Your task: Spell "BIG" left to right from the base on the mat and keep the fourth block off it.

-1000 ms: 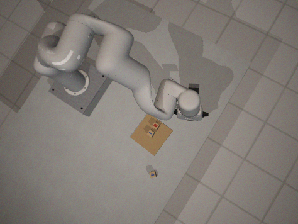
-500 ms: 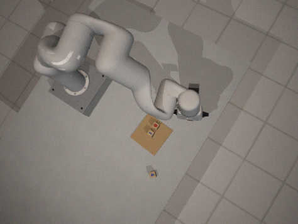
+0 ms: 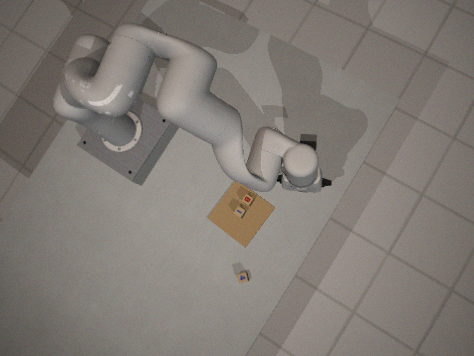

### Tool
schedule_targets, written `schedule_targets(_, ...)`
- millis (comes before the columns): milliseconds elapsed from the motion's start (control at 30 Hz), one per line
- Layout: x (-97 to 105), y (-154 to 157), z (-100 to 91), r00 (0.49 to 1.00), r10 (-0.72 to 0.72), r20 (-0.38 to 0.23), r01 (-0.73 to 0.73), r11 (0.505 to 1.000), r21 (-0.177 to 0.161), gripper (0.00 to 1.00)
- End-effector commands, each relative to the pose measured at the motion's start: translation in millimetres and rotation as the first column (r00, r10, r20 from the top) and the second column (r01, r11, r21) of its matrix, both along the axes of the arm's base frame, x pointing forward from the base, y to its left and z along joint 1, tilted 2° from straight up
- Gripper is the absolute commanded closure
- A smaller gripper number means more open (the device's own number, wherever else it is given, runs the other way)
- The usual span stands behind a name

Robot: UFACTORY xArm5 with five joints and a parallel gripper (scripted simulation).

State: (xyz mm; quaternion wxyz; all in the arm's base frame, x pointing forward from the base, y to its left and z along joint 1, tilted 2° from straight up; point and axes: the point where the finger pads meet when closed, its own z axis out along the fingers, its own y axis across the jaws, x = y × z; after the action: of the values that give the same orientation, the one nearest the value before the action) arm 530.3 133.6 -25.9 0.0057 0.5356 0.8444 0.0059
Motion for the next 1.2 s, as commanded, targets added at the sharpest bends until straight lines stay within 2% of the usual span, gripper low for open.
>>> schedule_targets(0, 1.7, 0.6, -6.0, 1.0, 0.0, 0.004, 0.0, 1.0, 0.001, 0.37)
schedule_targets(200, 1.8, 0.7, -12.5, 1.0, 0.0, 0.004, 0.0, 1.0, 0.001, 0.37)
schedule_targets(1167, 1.8, 0.7, -13.6, 1.0, 0.0, 0.004, 0.0, 1.0, 0.001, 0.37)
